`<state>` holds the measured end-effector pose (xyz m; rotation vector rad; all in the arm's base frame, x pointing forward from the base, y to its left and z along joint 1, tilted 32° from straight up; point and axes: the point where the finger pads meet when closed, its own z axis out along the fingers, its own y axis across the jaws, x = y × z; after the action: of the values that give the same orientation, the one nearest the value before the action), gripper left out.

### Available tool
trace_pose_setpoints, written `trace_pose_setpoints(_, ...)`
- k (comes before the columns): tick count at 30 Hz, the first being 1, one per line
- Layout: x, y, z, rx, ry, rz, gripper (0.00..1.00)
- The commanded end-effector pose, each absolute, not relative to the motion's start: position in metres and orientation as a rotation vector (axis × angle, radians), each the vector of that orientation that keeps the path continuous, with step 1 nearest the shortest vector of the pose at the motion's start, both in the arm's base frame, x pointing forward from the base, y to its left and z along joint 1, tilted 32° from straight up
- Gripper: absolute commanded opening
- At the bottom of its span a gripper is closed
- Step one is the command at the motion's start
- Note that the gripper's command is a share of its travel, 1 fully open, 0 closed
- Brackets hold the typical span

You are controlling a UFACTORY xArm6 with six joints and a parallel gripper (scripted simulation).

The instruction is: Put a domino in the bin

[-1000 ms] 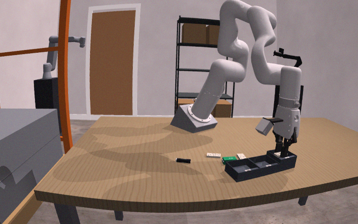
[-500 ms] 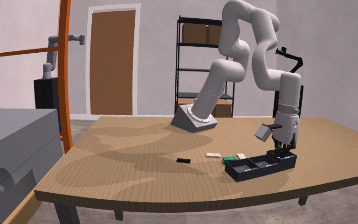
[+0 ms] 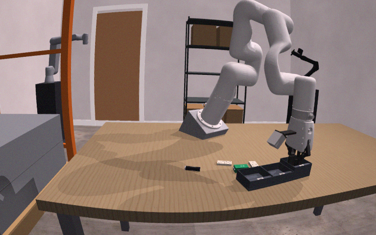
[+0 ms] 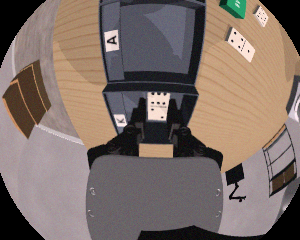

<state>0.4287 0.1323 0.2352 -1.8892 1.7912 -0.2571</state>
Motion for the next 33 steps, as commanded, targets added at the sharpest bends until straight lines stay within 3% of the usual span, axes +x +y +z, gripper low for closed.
trace_pose_setpoints(1, 0.429, 0.132, 0.237, -1.887, 1.789, -0.259, 0.31)
trace_pose_setpoints(33, 0.417, 0.126, 0.259, -1.887, 1.789, -0.259, 0.31)
